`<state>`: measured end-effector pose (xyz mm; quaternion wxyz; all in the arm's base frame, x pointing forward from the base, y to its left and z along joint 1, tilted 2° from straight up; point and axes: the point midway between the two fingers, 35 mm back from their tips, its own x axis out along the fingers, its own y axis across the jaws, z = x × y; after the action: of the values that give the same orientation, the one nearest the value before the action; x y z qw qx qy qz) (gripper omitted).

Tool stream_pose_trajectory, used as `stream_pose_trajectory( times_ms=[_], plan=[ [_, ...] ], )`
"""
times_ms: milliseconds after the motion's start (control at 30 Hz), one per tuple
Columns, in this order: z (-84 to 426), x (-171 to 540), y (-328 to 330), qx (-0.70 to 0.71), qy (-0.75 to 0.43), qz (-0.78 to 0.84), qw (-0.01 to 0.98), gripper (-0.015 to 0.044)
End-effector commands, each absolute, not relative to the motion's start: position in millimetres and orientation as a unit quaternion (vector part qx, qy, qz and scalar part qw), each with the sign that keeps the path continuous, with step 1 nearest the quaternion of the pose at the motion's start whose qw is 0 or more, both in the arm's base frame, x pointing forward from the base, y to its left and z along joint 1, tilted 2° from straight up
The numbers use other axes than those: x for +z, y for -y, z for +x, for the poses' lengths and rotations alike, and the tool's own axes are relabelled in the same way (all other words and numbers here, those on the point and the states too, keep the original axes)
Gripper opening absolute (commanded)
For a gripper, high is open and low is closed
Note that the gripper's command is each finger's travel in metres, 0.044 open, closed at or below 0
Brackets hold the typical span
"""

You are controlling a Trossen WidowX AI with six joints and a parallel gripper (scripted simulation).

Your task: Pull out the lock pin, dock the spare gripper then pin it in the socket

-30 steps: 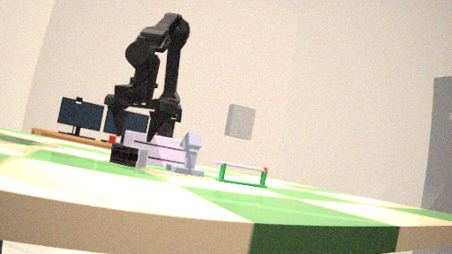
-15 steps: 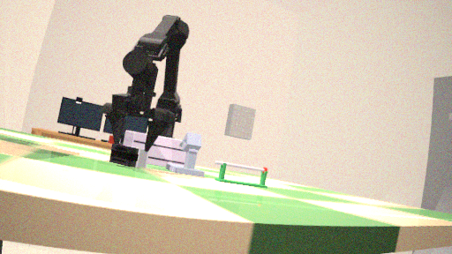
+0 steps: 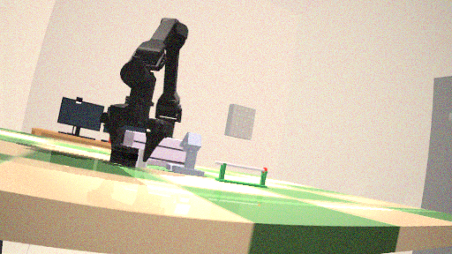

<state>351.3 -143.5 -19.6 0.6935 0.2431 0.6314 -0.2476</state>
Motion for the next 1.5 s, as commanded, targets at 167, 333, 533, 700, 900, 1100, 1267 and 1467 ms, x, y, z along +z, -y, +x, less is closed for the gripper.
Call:
stream_pose_trajectory(
  times_ms=[167, 333, 533, 700, 900, 1100, 1267, 1467],
  plan=[
    [346.6, -30.4, 142.5, -0.250, -0.638, 0.242, 0.687, 0.0440],
    [346.6, -30.4, 142.5, -0.250, -0.638, 0.242, 0.687, 0.0440],
    [346.6, -30.4, 142.5, -0.250, -0.638, 0.242, 0.687, 0.0335],
    [346.6, -30.4, 142.5, -0.250, -0.638, 0.242, 0.687, 0.0243],
    [347.3, -30.4, 141.5, -0.250, -0.638, 0.242, 0.687, 0.0203],
    [347.4, -17.6, 141.3, -0.250, -0.638, 0.242, 0.687, 0.0045],
    [345.7, 10.9, 140.4, -0.250, -0.638, 0.242, 0.687, 0.0000],
    [344.7, 19.7, 139.9, -0.250, -0.638, 0.242, 0.687, 0.0000]
  ],
)
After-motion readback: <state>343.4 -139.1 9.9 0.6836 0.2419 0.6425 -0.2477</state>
